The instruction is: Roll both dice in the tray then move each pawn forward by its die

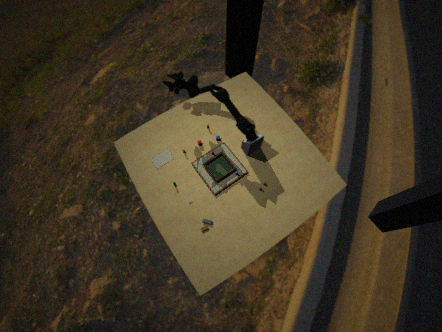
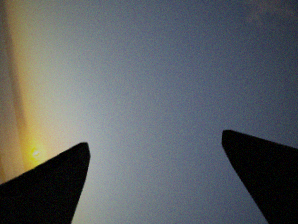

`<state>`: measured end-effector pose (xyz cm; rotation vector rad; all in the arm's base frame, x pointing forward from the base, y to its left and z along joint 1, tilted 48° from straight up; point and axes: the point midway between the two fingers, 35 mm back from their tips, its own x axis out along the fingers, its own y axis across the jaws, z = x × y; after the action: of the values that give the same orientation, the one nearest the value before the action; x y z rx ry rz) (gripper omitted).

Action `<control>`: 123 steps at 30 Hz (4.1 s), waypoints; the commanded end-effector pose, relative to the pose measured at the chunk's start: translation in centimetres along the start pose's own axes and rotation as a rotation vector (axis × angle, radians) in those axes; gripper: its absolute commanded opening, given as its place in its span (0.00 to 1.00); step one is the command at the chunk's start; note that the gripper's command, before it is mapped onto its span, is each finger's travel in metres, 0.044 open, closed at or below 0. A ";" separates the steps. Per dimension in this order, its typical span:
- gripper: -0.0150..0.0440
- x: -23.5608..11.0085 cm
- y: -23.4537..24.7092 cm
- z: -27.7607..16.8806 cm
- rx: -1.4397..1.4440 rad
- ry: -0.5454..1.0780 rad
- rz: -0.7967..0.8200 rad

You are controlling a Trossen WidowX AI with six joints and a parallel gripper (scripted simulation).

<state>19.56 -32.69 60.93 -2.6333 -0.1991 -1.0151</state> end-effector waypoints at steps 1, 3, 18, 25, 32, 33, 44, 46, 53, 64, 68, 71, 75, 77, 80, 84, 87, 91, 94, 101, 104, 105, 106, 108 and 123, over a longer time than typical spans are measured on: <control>0.89 0.0 0.1 0.0 0.015 0.006 0.005; 0.80 0.4 1.4 0.3 0.137 0.051 0.046; 0.72 -2.9 15.3 14.5 1.234 0.595 0.710; 0.72 -9.2 16.7 25.0 1.434 0.876 1.133; 0.72 -17.6 13.6 33.3 1.346 1.137 1.550; 0.72 -18.8 12.8 34.2 1.310 1.168 1.602; 0.72 -28.1 5.5 37.3 0.845 1.319 1.894; 0.72 -28.1 5.5 37.3 0.845 1.319 1.894; 0.72 -28.6 6.3 37.5 0.844 1.319 1.893; 0.72 -29.3 7.4 37.7 0.844 1.319 1.893; 0.72 -29.7 7.9 37.8 0.844 1.319 1.893; 0.72 -30.0 8.3 37.9 0.844 1.319 1.893; 0.72 -30.3 8.8 37.9 0.843 1.319 1.892; 0.72 -30.5 9.1 37.9 0.843 1.319 1.892; 0.72 -30.7 9.3 38.0 0.843 1.319 1.892; 0.54 -30.7 9.3 38.0 0.843 1.319 1.892; 0.44 -30.7 9.3 38.0 0.843 1.319 1.892; 0.40 -30.7 9.3 38.0 0.843 1.319 1.892; 0.33 -30.7 9.3 38.0 0.843 1.319 1.892; 0.25 -28.4 6.6 37.9 0.849 1.321 1.901; 0.25 -27.3 5.1 37.7 0.851 1.322 1.904; 0.25 -26.9 4.6 37.6 0.851 1.322 1.905; 0.25 -26.5 4.0 37.5 0.851 1.322 1.905; 0.25 -25.9 2.9 37.3 0.850 1.322 1.905; 0.25 -24.3 -0.8 37.9 0.791 1.190 1.963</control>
<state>24.84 -20.17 19.19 -0.3190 1.4053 -0.9843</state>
